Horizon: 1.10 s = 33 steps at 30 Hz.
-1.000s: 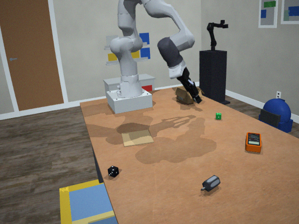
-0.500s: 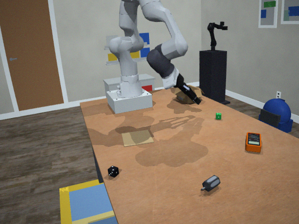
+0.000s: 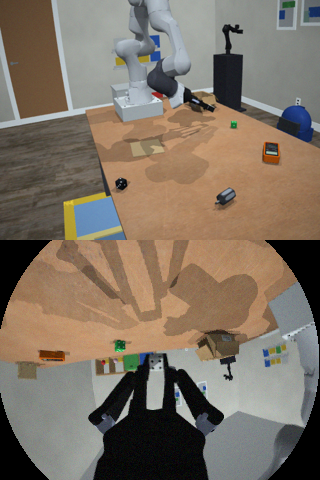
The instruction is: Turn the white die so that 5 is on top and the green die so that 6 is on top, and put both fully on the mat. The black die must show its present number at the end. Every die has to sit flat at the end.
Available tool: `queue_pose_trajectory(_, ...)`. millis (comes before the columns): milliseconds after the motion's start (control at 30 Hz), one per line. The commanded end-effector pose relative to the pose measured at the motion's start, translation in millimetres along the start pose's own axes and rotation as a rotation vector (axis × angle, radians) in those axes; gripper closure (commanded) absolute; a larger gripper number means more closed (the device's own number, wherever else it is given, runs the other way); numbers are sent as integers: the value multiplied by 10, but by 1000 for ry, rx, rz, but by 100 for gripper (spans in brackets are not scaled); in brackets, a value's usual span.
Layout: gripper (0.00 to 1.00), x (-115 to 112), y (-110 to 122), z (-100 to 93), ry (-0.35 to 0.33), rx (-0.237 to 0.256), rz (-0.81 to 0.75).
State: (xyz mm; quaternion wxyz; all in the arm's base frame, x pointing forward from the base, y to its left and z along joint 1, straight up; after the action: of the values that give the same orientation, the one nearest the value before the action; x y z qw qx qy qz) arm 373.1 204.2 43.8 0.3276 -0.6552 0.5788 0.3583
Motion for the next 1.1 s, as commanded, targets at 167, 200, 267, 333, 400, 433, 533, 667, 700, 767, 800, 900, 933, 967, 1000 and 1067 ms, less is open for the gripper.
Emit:
queue_pose_trajectory(167, 76, -98, 11, 57, -63, -10, -102)
queue_pose_trajectory(200, 76, -90, 11, 62, -63, -10, -102)
queue_pose_trajectory(267, 76, -67, 11, 76, -63, -10, -102)
queue_pose_trajectory(333, 76, -33, 11, 97, -63, -10, -102)
queue_pose_trajectory(400, 76, 11, 12, 124, -63, -10, -102)
queue_pose_trajectory(433, 76, 36, 12, 139, -63, -10, -102)
queue_pose_trajectory(533, 76, 120, 12, 190, -63, -10, -102)
queue_pose_trajectory(667, 76, 180, 13, 227, -63, -10, -102)
queue_pose_trajectory(700, 76, 210, 13, 246, -63, -10, -102)
queue_pose_trajectory(767, 76, 270, 13, 282, -63, -10, -102)
queue_pose_trajectory(800, 76, 298, 14, 300, -63, -10, -102)
queue_pose_trajectory(900, 76, 374, 14, 346, -63, -10, -102)
queue_pose_trajectory(933, 76, 395, 14, 359, -63, -10, -102)
queue_pose_trajectory(967, 76, 413, 14, 370, -63, -10, -102)
queue_pose_trajectory(1000, 76, 430, 15, 380, -63, -10, -102)
queue_pose_trajectory(1067, 76, 454, 15, 395, -63, -10, -102)
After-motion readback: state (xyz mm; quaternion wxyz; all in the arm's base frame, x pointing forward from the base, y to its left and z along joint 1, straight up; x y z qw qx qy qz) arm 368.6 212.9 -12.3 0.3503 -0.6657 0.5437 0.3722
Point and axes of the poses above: the point where the finger pads meet when closed, its own z axis out along the fingers, its own y axis across the jaws, x = y × z, the point moved 6 cm from there along -z, back along the fingers, and after that the axes turned 6 degrees about -z, right-handed, at the moved point
